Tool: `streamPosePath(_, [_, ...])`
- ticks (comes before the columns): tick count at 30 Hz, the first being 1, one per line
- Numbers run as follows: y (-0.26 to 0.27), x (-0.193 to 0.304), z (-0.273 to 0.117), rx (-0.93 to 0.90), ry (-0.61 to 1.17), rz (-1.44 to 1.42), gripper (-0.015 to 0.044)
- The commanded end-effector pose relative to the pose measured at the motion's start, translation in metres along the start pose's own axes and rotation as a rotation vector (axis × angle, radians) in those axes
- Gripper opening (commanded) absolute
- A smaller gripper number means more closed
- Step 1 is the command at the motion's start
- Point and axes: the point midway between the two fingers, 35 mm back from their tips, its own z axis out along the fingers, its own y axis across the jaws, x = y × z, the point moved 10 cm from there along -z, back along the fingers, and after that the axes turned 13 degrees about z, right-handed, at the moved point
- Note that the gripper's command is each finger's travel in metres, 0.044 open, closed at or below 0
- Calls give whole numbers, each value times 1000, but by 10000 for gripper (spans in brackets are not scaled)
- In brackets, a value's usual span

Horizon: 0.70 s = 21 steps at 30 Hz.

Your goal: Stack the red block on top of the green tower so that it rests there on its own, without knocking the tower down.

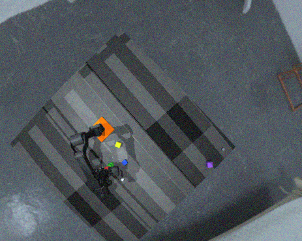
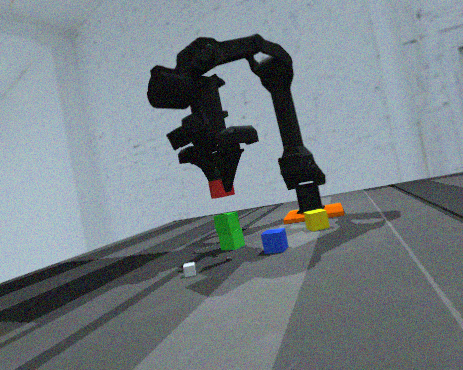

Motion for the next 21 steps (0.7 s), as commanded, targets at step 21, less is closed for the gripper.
streamPosePath(21, [0,-1,32,1,-2,-5,0])
